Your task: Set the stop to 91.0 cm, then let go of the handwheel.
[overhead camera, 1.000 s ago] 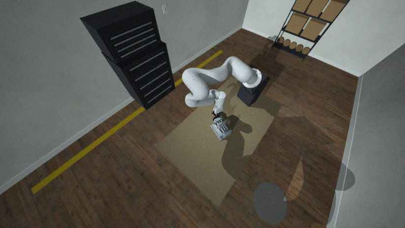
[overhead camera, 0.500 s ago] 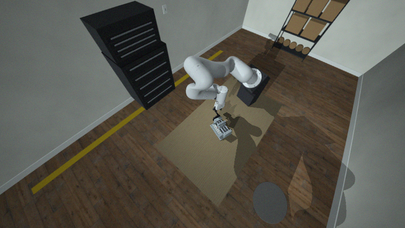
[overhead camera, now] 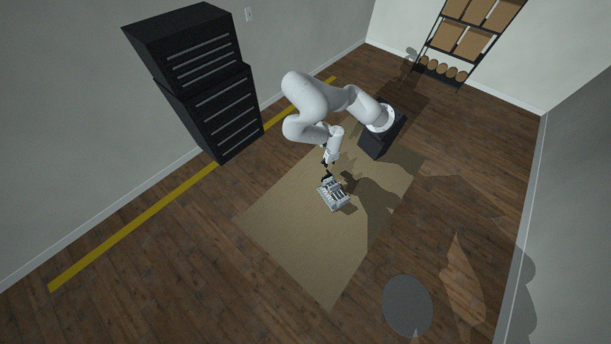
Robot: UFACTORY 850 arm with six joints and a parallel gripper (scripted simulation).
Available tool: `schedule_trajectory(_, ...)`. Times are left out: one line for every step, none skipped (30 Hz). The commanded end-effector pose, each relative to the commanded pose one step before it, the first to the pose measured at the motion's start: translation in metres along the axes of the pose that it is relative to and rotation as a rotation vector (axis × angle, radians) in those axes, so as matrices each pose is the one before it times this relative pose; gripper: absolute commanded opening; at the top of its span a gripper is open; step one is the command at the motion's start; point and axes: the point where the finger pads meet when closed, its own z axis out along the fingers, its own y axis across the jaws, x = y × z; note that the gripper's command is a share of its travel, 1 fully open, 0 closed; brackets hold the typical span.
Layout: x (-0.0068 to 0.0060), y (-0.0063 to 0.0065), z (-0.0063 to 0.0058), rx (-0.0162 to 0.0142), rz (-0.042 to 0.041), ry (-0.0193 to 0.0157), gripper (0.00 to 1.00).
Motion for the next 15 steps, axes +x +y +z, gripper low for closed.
schedule_trajectory(0.00003, 0.00012, -0.00038, -0.00007, 0.00004, 0.00007, 0.57)
schedule_trajectory(-0.00007, -0.00022, 0.0, 0.0, 0.0, 0.0, 0.57)
schedule_trajectory(-0.00042, -0.00135, 0.00001, 0.0, -0.00001, 0.00001, 0.57)
schedule_trajectory(-0.00099, -0.00317, -0.00001, 0.0, 0.00001, -0.00001, 0.57)
schedule_trajectory(-0.00166, -0.00533, 0.00001, 0.0, -0.00001, 0.00001, 0.57)
schedule_trajectory(-0.00234, -0.0075, 0.0, 0.0, 0.0, 0.0, 0.57)
schedule_trajectory(-0.00295, -0.00945, 0.0, 0.0, 0.0, 0.0, 0.57)
schedule_trajectory(0.0, 0.0, 0.0, 0.0, 0.0, 0.0, 0.57)
schedule_trajectory(0.0, 0.0, 0.0, 0.0, 0.0, 0.0, 0.57)
schedule_trajectory(-0.00342, -0.01098, 0.00001, 0.0, -0.00001, 0.00001, 0.57)
schedule_trajectory(-0.0037, -0.01186, -0.00001, 0.0, 0.00001, -0.00001, 0.57)
schedule_trajectory(-0.00373, -0.01196, 0.00001, 0.0, -0.00001, 0.00001, 0.57)
schedule_trajectory(-0.00348, -0.01114, -0.00001, 0.0, 0.00001, -0.00001, 0.57)
schedule_trajectory(-0.00295, -0.00946, 0.0, 0.0, 0.0, 0.0, 0.57)
schedule_trajectory(-0.0022, -0.00708, 0.00001, 0.0, -0.00001, 0.00002, 0.57)
